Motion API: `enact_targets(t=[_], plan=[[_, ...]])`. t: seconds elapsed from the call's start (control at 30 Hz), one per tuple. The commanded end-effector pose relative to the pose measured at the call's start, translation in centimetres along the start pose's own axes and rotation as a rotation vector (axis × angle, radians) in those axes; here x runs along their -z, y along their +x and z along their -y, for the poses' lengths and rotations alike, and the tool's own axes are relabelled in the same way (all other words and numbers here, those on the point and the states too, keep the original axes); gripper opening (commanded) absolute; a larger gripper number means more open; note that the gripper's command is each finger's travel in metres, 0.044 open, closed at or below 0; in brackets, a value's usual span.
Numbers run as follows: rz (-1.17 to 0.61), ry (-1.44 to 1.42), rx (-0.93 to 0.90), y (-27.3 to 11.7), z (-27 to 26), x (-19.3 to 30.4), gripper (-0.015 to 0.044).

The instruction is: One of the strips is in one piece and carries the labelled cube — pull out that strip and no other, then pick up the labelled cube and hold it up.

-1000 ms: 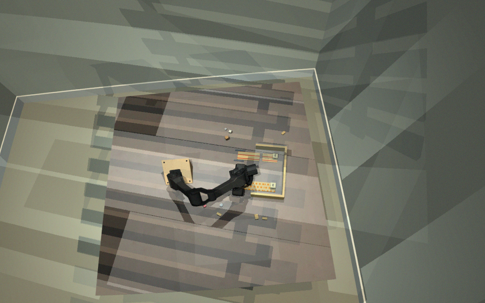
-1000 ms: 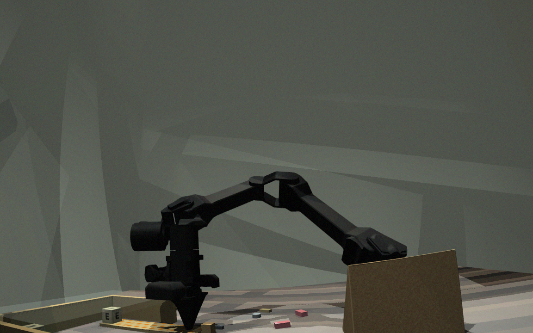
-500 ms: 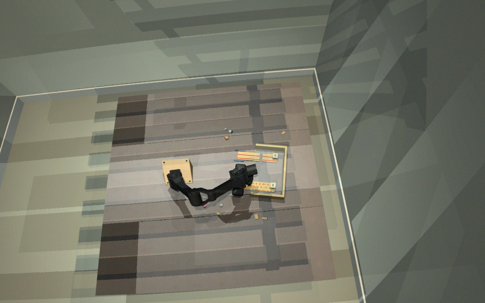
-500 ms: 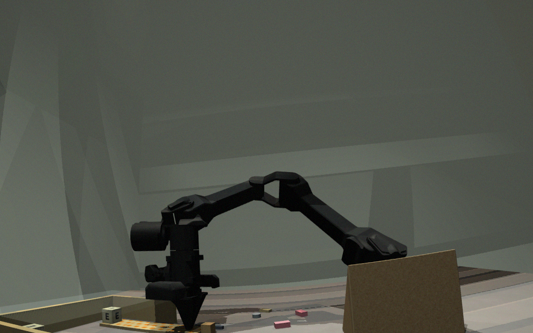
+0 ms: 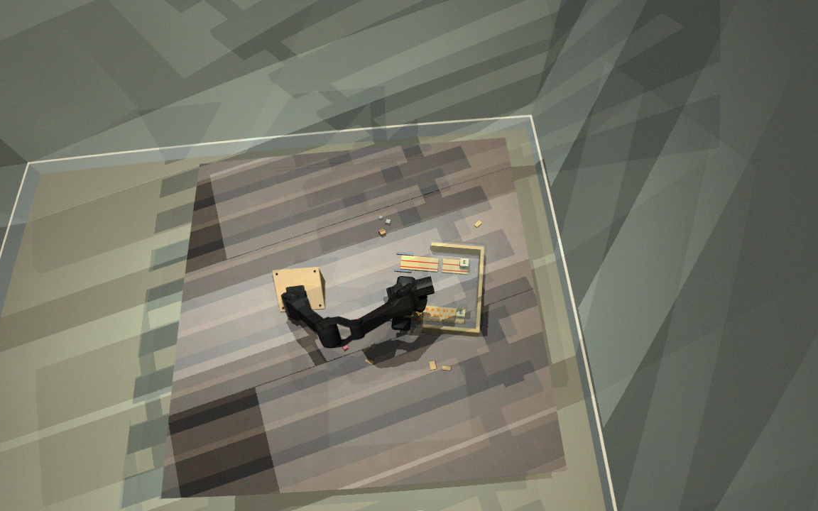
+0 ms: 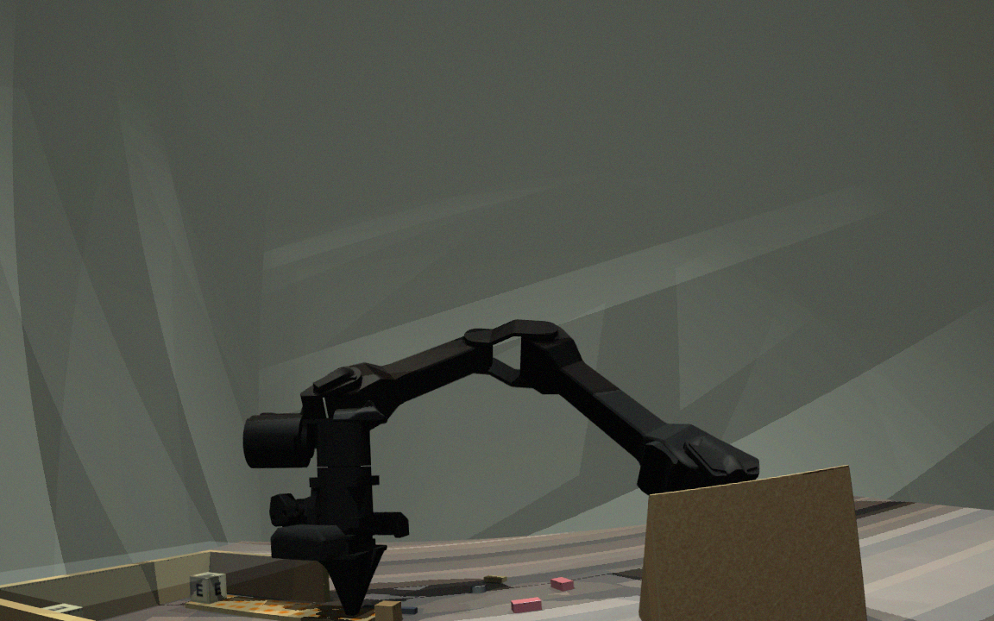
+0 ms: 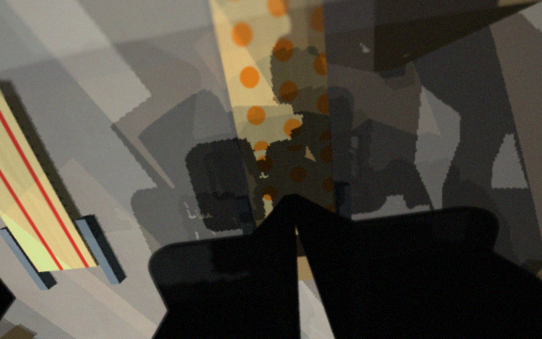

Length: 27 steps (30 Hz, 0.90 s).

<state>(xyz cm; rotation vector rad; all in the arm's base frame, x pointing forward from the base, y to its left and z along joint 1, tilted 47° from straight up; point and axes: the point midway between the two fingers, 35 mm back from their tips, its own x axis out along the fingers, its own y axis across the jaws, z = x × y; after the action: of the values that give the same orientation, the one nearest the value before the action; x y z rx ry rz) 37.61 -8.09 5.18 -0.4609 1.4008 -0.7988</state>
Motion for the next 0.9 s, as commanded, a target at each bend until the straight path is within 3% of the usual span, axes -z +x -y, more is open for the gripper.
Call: enact_targets(t=[0.0, 0.87], plan=[[-0.003, 0.0, 0.004, 0.3, 0.1, 0.0, 0.0], [-0.004, -0.001, 0.004, 0.4, -0.1, 3.9, 0.0]])
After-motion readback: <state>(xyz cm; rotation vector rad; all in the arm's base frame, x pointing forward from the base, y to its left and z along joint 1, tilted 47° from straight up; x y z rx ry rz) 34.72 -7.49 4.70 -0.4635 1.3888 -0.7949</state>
